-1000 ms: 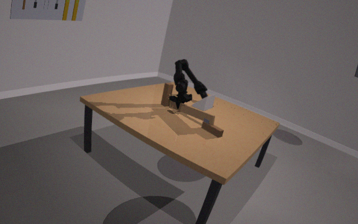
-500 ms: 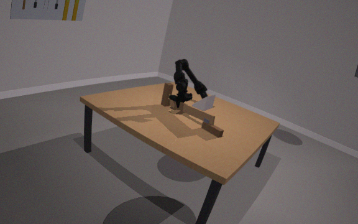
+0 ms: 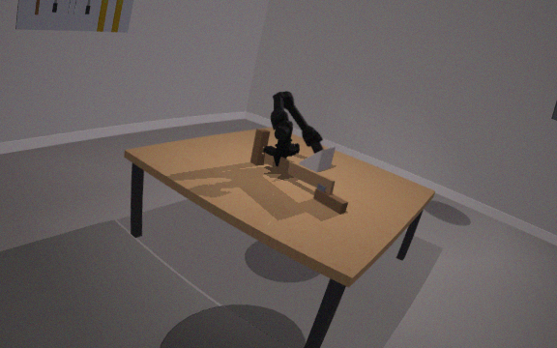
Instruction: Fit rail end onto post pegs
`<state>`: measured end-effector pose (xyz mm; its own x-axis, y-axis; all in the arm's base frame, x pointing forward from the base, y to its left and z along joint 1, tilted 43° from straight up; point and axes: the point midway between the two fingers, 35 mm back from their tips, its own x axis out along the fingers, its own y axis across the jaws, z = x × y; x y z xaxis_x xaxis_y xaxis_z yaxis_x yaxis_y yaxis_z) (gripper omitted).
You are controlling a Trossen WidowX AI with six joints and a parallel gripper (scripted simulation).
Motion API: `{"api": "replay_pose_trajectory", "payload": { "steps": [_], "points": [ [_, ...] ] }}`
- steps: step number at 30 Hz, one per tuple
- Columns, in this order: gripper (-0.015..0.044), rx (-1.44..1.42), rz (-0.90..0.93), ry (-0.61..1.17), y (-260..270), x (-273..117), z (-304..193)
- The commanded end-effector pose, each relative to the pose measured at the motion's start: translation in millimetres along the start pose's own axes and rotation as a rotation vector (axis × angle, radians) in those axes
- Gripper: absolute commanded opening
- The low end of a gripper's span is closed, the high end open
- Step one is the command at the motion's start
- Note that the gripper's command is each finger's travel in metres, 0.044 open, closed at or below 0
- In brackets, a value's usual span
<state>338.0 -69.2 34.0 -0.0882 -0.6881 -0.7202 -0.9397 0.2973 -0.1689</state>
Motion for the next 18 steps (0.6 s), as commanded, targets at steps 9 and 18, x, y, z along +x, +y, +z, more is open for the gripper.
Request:
{"api": "replay_pose_trajectory", "payload": {
  "steps": [9,18],
  "points": [
    [0.0,0.001,-0.008,-0.019,-1.2,-11.9,3.0],
    [0.0,0.001,-0.008,-0.02,-1.0,-16.4,2.9]
  ]
}}
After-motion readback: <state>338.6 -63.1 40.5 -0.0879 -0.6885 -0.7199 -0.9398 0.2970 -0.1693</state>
